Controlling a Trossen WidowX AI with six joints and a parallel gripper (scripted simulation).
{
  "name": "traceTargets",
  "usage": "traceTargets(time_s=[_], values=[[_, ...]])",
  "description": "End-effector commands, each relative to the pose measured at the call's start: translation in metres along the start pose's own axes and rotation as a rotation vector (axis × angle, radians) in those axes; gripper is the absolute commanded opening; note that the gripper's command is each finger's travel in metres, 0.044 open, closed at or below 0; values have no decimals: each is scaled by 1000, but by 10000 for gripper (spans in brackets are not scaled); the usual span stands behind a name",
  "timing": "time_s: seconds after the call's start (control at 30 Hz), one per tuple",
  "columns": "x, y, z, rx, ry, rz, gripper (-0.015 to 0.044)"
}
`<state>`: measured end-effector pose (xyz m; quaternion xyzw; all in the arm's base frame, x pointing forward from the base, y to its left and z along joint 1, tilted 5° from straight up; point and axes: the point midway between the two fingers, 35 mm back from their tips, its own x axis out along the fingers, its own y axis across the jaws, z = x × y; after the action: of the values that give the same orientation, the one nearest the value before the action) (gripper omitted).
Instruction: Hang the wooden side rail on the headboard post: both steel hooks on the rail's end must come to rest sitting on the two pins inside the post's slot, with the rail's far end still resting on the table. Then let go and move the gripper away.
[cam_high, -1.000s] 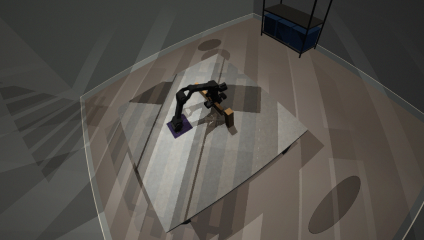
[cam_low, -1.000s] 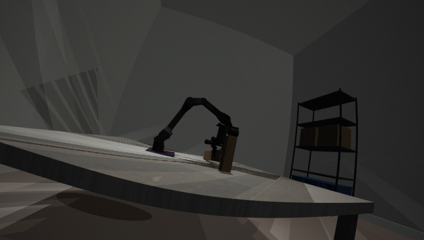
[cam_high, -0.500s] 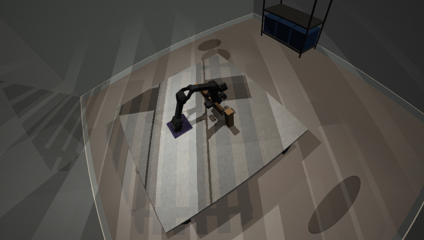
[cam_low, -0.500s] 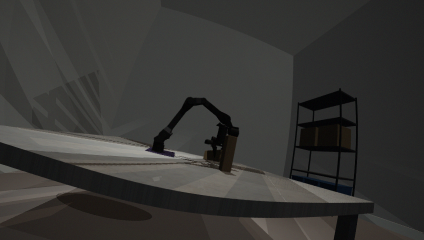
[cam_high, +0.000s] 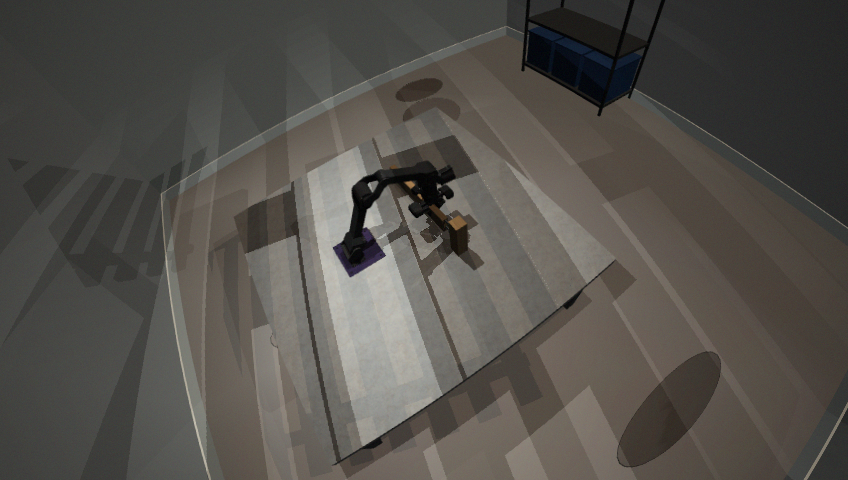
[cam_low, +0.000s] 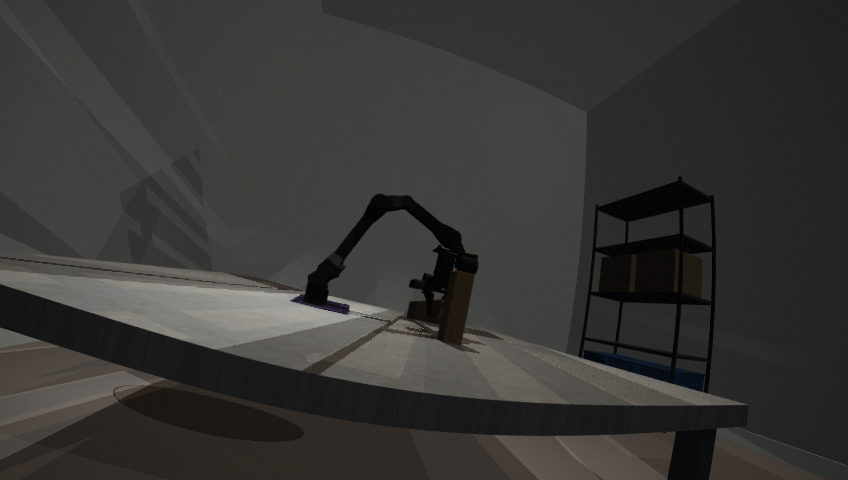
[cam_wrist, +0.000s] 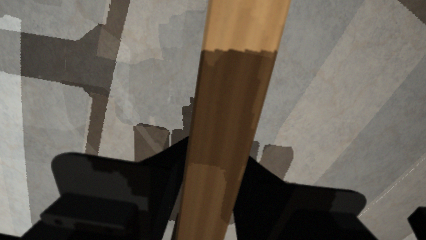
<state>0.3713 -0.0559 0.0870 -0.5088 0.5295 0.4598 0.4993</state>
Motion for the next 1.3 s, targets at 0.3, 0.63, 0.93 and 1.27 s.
traceTargets(time_s=[0.3, 0.63, 0.93, 1.27], values=[[-2, 0, -2, -1, 2, -7, 0], [-3, 0, -3, -1, 3, -7, 0], [-4, -1, -4, -1, 3, -7, 0], [-3, -2, -5, -1, 3, -7, 0]])
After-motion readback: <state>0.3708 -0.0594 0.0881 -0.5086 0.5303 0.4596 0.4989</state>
